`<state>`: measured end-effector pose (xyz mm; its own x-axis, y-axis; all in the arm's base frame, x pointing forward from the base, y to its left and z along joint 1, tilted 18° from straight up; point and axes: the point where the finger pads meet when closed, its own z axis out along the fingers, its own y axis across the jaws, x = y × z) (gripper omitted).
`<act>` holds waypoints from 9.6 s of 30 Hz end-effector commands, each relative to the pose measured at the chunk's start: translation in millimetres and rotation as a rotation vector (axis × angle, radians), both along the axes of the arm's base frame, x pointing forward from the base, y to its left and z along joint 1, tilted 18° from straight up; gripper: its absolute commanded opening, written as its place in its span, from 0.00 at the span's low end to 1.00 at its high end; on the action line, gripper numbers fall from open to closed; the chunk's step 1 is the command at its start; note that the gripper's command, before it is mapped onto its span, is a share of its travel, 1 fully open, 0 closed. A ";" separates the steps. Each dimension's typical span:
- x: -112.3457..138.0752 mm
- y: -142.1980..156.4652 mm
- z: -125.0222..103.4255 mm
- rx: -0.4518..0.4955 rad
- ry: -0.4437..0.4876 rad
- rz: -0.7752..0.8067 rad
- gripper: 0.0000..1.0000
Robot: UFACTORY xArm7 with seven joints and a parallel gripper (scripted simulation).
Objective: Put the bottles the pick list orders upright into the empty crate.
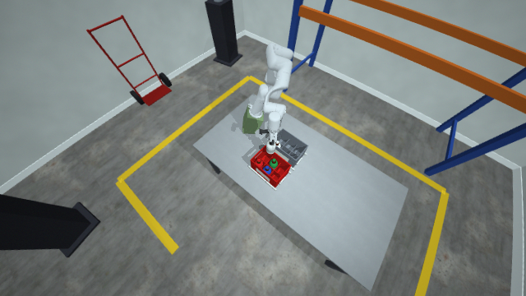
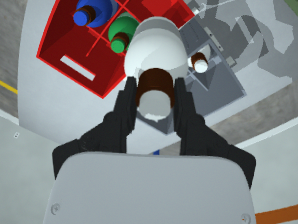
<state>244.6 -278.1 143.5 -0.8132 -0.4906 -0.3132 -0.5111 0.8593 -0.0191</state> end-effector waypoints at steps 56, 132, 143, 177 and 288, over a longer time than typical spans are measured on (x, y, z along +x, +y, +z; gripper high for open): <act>70.3 70.5 33.0 -0.003 -0.003 -0.002 0.00; 93.3 93.3 37.9 -0.003 -0.003 -0.002 0.00; 95.8 94.5 29.3 -0.003 -0.003 -0.002 0.00; 104.2 98.7 0.8 -0.003 -0.003 -0.002 0.00; 131.3 112.6 -91.6 -0.003 -0.003 -0.002 0.00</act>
<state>374.3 -164.4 52.5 -0.8138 -0.4900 -0.3124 -0.5106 0.8596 -0.0185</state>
